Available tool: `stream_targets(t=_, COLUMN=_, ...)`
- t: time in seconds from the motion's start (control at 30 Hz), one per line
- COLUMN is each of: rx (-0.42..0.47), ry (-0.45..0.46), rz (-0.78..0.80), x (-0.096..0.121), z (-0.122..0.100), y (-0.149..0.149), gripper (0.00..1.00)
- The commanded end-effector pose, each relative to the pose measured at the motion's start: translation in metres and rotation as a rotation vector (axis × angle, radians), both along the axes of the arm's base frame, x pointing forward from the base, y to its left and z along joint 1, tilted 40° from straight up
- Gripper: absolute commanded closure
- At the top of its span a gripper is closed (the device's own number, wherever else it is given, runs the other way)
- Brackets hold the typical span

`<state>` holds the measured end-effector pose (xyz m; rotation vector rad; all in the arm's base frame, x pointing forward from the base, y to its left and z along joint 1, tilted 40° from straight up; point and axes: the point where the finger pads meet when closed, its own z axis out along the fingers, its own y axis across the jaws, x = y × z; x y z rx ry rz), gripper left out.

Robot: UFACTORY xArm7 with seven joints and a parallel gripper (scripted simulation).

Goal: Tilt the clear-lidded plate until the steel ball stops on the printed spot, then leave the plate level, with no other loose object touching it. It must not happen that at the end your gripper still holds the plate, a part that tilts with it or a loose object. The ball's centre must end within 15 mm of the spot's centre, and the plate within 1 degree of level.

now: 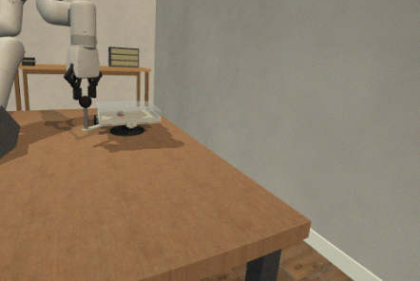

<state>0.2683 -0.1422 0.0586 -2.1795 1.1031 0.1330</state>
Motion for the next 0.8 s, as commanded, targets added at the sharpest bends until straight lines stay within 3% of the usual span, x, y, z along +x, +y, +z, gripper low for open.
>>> stream_targets(t=0.0, rx=-0.002, ry=-0.002, rz=-0.002, x=-0.001, z=0.005, y=-0.005, gripper=0.39)
stream_targets(t=0.77, rx=-0.002, ry=-0.002, rz=-0.002, x=-0.006, z=0.023, y=-0.020, gripper=0.39)
